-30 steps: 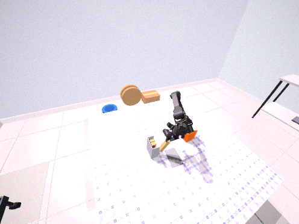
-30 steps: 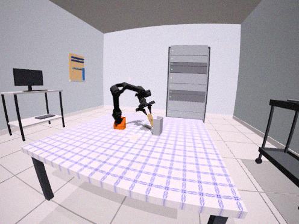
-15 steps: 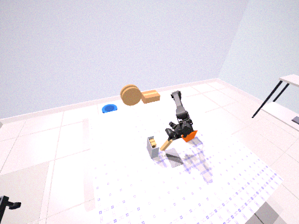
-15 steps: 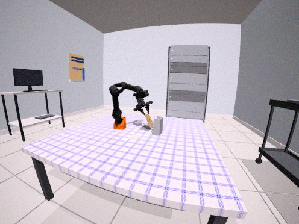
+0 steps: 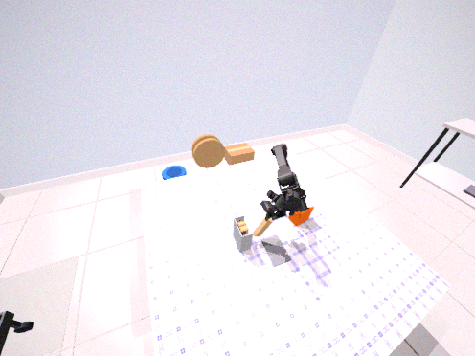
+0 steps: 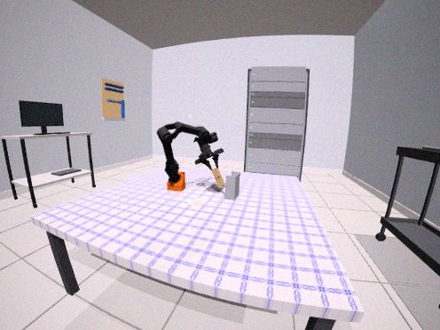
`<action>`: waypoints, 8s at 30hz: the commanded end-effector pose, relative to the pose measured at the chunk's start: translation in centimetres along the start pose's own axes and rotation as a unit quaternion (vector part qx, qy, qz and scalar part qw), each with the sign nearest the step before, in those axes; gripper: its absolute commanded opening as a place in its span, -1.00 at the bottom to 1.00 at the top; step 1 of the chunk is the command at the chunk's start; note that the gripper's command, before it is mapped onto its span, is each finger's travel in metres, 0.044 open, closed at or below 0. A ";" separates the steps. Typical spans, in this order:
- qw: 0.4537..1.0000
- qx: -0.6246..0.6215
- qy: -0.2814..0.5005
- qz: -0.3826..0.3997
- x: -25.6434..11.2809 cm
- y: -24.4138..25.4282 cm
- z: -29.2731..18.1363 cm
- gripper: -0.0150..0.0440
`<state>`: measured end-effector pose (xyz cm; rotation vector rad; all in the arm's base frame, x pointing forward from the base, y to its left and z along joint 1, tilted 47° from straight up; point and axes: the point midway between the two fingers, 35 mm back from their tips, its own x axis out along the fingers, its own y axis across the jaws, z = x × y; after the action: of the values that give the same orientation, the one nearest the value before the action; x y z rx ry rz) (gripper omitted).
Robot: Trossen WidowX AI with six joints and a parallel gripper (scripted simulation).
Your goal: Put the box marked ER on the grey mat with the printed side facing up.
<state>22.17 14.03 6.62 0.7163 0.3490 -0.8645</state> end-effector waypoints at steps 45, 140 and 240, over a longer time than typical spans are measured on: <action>1.000 -0.002 -0.002 0.001 2.4 -1.3 4.4 0.02; 0.983 0.001 -0.001 -0.186 3.4 4.8 4.6 0.30; 0.972 0.000 -0.002 -0.236 5.2 4.6 3.9 0.02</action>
<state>29.33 10.10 8.90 0.6368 0.5253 -1.3144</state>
